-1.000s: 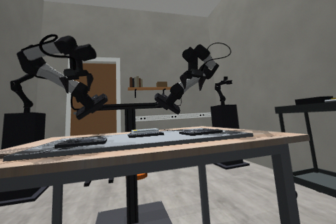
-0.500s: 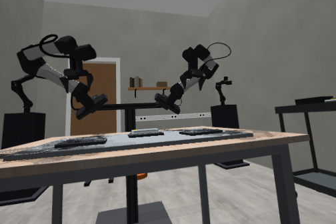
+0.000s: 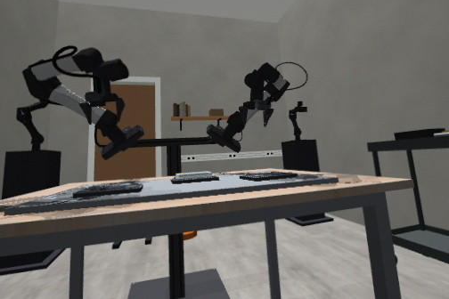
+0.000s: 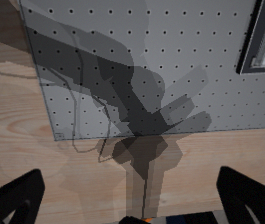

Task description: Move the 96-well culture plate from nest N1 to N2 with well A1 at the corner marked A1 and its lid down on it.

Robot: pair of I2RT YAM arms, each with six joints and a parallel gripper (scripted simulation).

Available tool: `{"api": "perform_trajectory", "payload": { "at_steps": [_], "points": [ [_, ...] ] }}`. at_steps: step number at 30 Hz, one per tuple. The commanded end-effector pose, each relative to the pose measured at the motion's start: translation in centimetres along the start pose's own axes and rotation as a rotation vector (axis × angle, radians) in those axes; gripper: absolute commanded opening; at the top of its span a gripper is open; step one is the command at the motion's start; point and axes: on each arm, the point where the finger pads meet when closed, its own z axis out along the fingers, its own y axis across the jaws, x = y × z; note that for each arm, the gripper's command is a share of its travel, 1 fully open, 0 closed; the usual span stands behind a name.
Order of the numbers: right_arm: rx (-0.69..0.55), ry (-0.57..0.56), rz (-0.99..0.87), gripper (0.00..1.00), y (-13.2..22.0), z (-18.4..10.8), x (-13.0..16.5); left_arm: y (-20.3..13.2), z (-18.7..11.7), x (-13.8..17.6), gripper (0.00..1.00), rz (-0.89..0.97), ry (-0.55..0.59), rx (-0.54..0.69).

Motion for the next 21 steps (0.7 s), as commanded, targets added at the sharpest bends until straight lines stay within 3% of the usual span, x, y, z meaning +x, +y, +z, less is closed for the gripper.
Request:
{"api": "perform_trajectory", "payload": {
  "at_steps": [1,9,13,18,20,21],
  "points": [
    [0.099,0.026,-0.019,1.00,-0.1,-0.1,0.3,-1.4,1.2,0.8,1.00,0.040,0.095,0.107],
    [0.099,0.026,-0.019,1.00,-0.1,-0.1,0.3,-2.2,2.8,1.4,1.00,0.040,0.256,0.235],
    [0.099,0.026,-0.019,1.00,-0.1,-0.1,0.3,-2.4,3.3,1.5,1.00,0.035,0.279,0.268],
    [0.099,0.026,-0.019,1.00,-0.1,-0.1,0.3,-3.0,4.9,1.4,1.00,0.000,0.343,0.420],
    [0.099,0.026,-0.019,1.00,-0.1,-0.1,0.3,-3.0,4.9,1.4,1.00,-0.002,0.345,0.428],
    [0.099,0.026,-0.019,1.00,-0.1,-0.1,0.3,-2.5,3.5,0.2,1.00,-0.007,0.262,0.411]
  ]
}}
